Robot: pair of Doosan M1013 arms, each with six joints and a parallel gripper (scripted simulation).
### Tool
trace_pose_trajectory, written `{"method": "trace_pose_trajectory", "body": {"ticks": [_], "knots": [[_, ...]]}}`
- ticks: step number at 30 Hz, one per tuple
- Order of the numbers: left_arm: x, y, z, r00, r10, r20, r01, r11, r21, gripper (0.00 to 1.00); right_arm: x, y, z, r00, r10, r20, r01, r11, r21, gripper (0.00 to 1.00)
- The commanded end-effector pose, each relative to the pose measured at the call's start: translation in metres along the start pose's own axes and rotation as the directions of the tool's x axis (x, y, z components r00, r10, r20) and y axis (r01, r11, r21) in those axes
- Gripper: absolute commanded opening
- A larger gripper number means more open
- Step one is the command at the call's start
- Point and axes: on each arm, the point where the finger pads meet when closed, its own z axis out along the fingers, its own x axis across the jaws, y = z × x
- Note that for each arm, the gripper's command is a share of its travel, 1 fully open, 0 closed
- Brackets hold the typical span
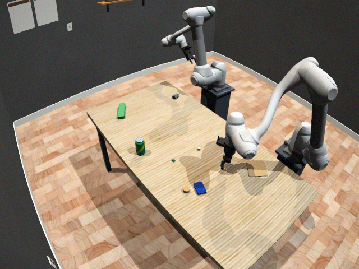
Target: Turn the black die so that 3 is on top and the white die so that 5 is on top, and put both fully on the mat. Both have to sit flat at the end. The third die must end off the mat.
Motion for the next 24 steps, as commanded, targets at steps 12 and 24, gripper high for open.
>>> {"method": "trace_pose_trajectory", "body": {"ticks": [12, 24], "knots": [[-0.0012, 0.0014, 0.0094, 1.000, -0.002, -0.003, 0.002, 1.000, 0.000, 0.64, -0.0025, 0.0009, -0.0004, 1.000, -0.002, 0.003, 0.002, 1.000, -0.007, 1.00], [-0.0012, 0.0014, 0.0095, 1.000, -0.002, -0.003, 0.002, 1.000, 0.000, 0.64, -0.0025, 0.0009, -0.0004, 1.000, -0.002, 0.003, 0.002, 1.000, -0.007, 1.00]]}}
